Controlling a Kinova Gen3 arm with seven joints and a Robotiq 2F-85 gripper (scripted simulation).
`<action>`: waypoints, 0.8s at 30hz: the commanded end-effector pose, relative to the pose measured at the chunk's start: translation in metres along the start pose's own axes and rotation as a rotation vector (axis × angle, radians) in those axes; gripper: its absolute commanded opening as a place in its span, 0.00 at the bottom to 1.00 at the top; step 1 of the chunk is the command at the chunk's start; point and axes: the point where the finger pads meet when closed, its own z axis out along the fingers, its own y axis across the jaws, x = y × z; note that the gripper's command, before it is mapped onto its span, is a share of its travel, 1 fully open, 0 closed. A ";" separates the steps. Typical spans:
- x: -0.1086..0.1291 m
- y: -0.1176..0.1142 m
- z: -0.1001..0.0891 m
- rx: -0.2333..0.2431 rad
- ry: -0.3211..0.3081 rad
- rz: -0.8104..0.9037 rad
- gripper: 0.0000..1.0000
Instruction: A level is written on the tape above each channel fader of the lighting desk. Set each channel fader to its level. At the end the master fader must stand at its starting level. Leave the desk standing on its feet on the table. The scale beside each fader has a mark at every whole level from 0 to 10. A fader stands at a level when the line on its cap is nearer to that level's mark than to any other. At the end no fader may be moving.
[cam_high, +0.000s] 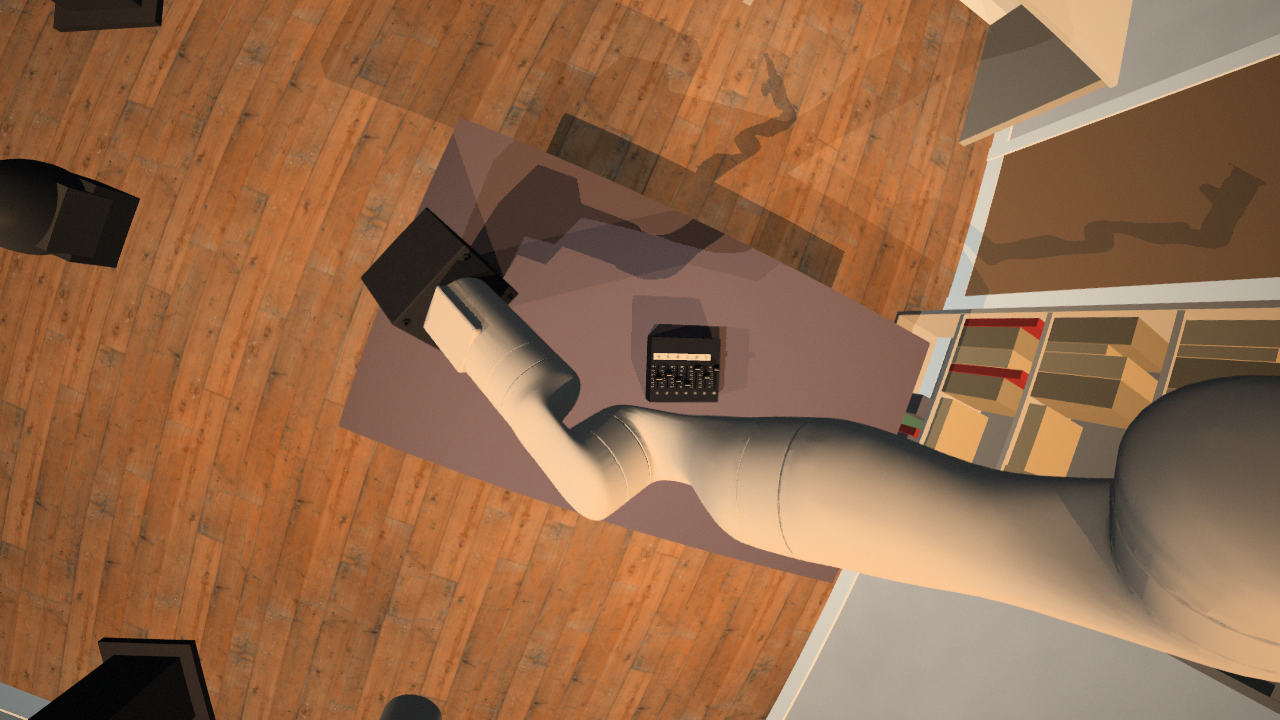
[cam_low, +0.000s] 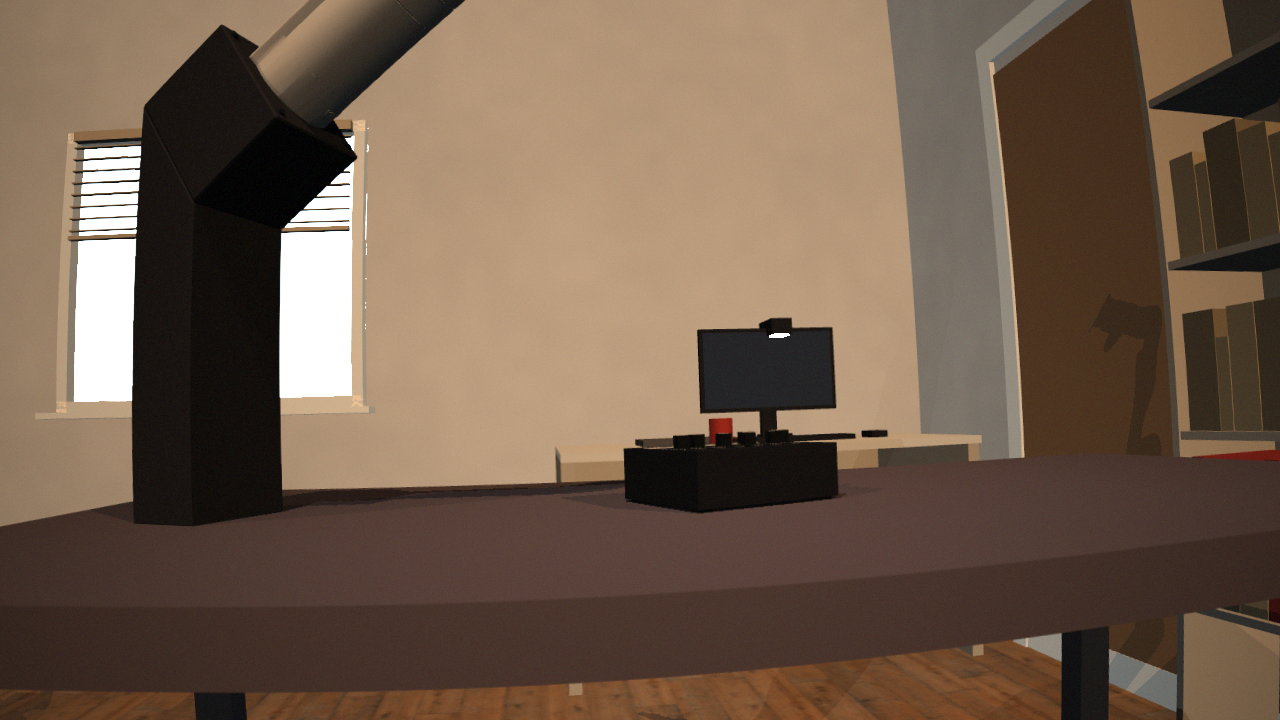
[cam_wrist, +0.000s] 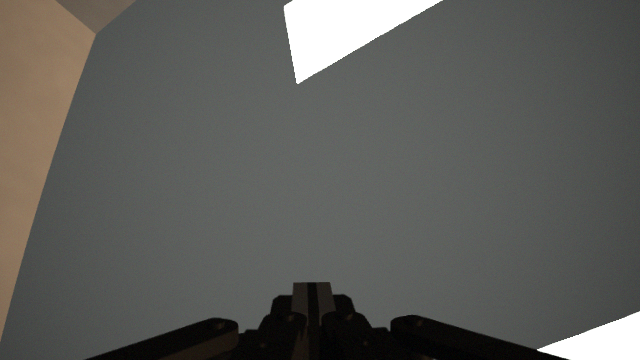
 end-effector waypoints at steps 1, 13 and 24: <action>0.012 0.070 -0.012 -0.058 0.005 -0.046 0.00; 0.045 0.217 -0.071 -0.249 -0.021 -0.209 0.00; 0.082 0.334 -0.148 -0.399 -0.054 -0.322 0.00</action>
